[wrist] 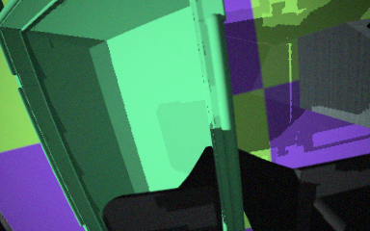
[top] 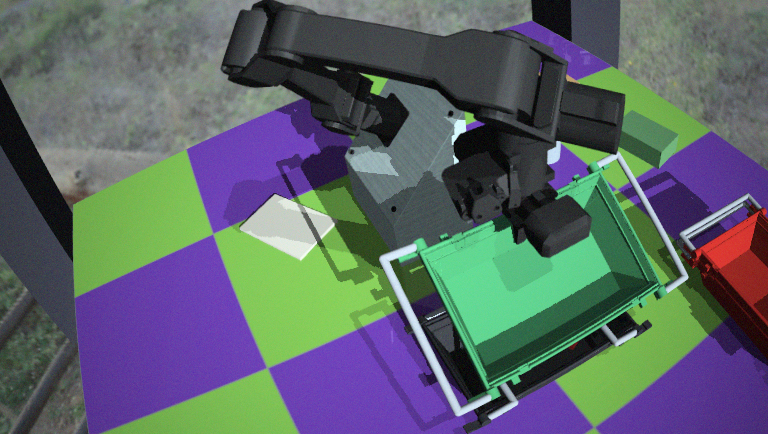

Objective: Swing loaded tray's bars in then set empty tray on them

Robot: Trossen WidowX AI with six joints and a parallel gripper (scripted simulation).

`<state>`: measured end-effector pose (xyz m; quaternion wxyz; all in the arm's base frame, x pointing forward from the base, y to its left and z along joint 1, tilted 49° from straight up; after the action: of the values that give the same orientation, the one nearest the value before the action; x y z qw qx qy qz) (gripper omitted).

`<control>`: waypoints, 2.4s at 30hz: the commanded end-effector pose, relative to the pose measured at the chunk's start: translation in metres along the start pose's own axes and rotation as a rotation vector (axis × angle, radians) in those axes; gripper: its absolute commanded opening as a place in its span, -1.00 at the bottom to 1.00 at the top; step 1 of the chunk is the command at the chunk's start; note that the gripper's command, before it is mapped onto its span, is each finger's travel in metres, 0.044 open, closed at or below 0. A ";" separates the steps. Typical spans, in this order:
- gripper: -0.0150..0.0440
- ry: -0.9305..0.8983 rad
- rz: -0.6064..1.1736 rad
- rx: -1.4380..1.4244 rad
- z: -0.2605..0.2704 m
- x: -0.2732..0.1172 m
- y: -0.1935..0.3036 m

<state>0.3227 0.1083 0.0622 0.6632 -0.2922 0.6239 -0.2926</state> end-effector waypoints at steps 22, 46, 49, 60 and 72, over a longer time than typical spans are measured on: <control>-0.49 -0.014 0.003 0.006 0.002 -0.003 0.002; -0.49 -0.015 0.005 0.006 0.004 0.029 0.003; -0.49 -0.015 0.004 0.006 0.004 0.035 0.003; -0.49 -0.015 0.002 0.007 0.003 0.057 0.002; -0.49 -0.014 0.001 0.006 -0.004 0.061 0.001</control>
<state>0.3253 0.0662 0.0224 0.6712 -0.2892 0.6172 -0.2916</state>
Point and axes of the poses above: the point midway between the two fingers, 35 mm back from their tips, its own x axis out along the fingers, its own z axis across the jaws, y = z × x, the point moved 5 cm from there along -x, back along the fingers, and after that the axes turned 2 degrees about x, right-handed, at the moved point
